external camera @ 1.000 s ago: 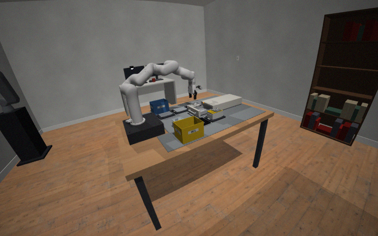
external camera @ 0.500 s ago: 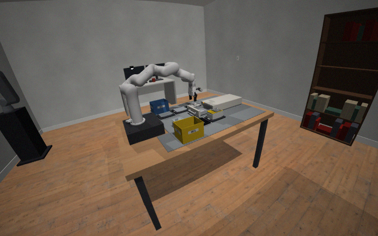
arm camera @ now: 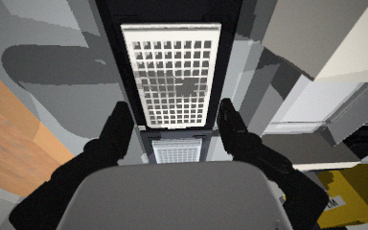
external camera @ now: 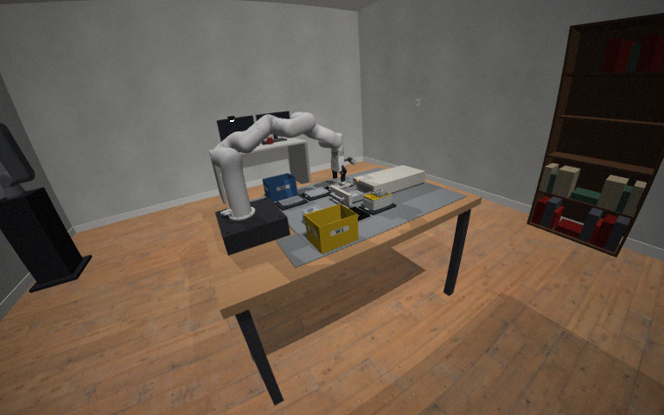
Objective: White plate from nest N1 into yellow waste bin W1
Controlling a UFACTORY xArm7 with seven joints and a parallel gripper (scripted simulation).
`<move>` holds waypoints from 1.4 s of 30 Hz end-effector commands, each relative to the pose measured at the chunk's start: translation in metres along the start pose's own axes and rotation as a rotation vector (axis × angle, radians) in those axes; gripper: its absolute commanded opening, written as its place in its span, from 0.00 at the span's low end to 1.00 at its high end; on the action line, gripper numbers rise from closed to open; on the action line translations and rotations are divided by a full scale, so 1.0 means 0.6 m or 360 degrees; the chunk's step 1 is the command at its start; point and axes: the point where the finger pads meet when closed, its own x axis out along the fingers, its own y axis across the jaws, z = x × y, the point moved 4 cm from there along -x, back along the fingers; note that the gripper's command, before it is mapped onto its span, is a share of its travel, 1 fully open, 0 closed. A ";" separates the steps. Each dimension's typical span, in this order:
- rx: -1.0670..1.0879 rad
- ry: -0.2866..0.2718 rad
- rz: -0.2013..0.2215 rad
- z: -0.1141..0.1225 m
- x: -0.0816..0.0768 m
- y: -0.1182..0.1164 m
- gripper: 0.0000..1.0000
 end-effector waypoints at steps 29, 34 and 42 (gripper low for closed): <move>0.0000 0.0009 -0.0002 -0.003 0.030 -0.001 1.00; 0.0000 0.0009 -0.0002 -0.003 0.034 -0.001 1.00; 0.0000 0.0009 -0.0002 -0.003 0.042 -0.001 1.00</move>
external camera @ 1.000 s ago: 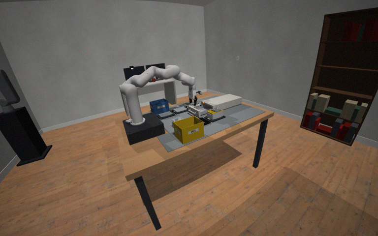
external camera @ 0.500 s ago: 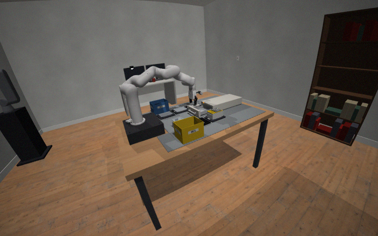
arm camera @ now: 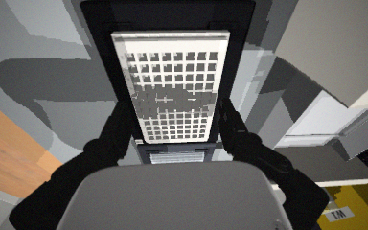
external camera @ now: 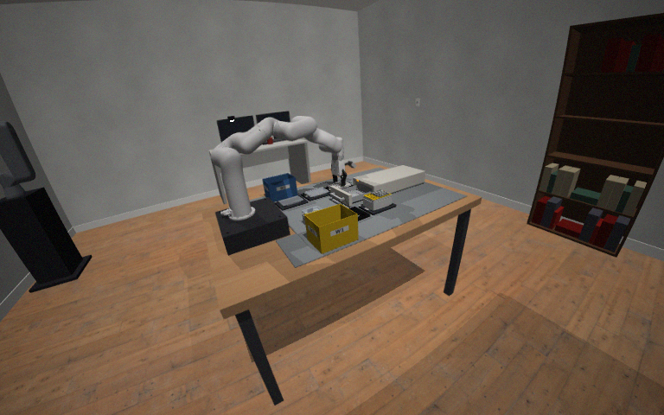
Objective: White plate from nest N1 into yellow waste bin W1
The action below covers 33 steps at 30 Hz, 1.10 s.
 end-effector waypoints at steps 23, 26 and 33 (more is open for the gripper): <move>0.0000 0.0008 -0.0002 -0.003 0.012 -0.001 1.00; 0.0000 0.0009 -0.0002 -0.003 0.012 -0.001 1.00; 0.0000 0.0009 -0.0002 -0.003 0.011 -0.001 0.00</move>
